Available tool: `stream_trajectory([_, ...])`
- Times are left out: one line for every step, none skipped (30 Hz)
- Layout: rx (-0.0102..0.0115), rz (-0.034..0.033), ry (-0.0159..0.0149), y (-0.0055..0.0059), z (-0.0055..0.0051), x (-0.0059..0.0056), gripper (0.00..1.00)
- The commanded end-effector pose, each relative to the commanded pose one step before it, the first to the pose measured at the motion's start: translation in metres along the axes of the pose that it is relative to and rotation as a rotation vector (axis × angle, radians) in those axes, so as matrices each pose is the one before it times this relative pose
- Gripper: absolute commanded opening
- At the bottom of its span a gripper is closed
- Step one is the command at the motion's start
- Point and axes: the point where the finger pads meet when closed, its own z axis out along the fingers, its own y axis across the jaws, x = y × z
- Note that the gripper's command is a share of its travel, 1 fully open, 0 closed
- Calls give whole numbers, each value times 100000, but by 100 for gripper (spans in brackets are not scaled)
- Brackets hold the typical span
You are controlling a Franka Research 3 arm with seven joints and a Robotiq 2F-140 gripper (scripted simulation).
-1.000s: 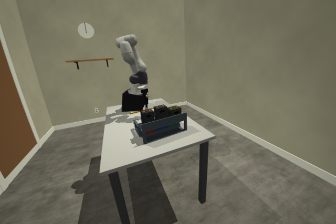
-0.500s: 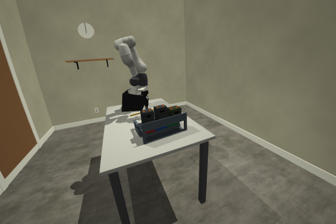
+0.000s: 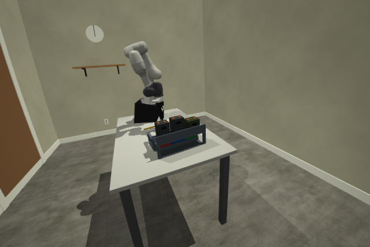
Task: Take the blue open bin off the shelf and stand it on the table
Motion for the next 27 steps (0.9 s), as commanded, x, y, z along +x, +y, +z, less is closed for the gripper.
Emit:
stream_trajectory([857, 4872, 1627, 55, 307, 410, 0])
stream_trajectory([0, 0, 0, 0, 0, 0, 0])
stream_trajectory([0, 0, 0, 0, 0, 0, 0])
stream_trajectory([0, 0, 0, 0, 0, 0, 0])
stream_trajectory([0, 0, 0, 0, 0, 0, 0])
stream_trajectory([0, 0, 0, 0, 0, 0, 0])
stream_trajectory([0, 0, 0, 0, 0, 0, 0])
stream_trajectory([0, 0, 0, 0, 0, 0, 0])
stream_trajectory([-529, -2466, -533, 80, 363, -89, 0])
stream_trajectory([132, 616, 133, -38, 397, 34, 0])
stream_trajectory([132, 616, 133, -38, 397, 33, 0])
stream_trajectory([132, 616, 133, -37, 397, 32, 0])
stream_trajectory([132, 616, 133, -37, 397, 31, 0])
stream_trajectory([0, 0, 0, 0, 0, 0, 0])
stream_trajectory([0, 0, 0, 0, 0, 0, 0])
stream_trajectory([0, 0, 0, 0, 0, 0, 0])
stream_trajectory([0, 0, 0, 0, 0, 0, 0])
stream_trajectory([0, 0, 0, 0, 0, 0, 0])
stream_trajectory([0, 0, 0, 0, 0, 0, 0])
stream_trajectory([0, 0, 0, 0, 0, 0, 0])
stream_trajectory([0, 0, 0, 0, 0, 0, 0])
stream_trajectory([0, 0, 0, 0, 0, 0, 0])
stream_trajectory([0, 0, 0, 0, 0, 0, 0])
stream_trajectory([0, 0, 0, 0, 0, 0, 0])
stream_trajectory([0, 0, 0, 0, 0, 0, 0])
stream_trajectory([-369, -1538, -404, 100, 180, -73, 0])
stream_trajectory([92, 384, 101, -48, 206, 39, 0])
